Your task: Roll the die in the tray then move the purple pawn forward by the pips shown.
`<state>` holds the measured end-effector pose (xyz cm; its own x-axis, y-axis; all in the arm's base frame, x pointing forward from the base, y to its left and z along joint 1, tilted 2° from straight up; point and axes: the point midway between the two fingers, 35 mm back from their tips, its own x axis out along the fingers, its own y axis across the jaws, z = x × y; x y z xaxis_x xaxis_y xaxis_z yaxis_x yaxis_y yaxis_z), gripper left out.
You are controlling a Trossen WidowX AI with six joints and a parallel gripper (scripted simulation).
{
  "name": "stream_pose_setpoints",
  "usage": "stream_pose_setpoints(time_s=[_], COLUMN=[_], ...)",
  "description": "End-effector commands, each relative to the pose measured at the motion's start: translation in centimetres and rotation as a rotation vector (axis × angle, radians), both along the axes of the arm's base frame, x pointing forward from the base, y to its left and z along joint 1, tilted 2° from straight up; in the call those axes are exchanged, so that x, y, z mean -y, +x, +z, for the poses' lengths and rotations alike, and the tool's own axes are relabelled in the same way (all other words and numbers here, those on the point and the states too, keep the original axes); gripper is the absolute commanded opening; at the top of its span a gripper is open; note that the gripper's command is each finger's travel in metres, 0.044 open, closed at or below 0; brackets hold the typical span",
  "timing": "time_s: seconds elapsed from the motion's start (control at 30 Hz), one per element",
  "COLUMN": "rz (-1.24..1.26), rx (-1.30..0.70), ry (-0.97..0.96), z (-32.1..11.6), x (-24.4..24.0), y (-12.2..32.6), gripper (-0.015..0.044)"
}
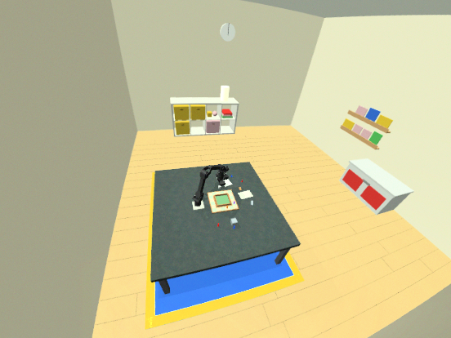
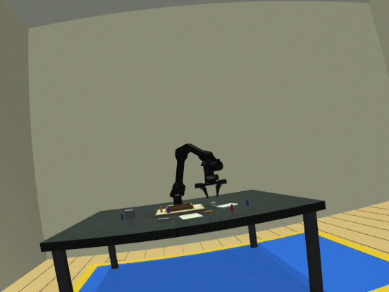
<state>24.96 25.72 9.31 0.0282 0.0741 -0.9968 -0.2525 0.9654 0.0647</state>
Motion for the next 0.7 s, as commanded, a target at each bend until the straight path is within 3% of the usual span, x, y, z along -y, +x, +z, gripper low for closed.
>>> stream_pose_setpoints(time_s=[0.0, 0.67], rz=[0.009, 0.009], rx=[-0.019, -0.019], ry=[-0.013, -0.013], z=[-1.2, -3.7], x=[0.1, 0.0], y=[-0.3, -0.2], gripper=[0.0275, 0.0275])
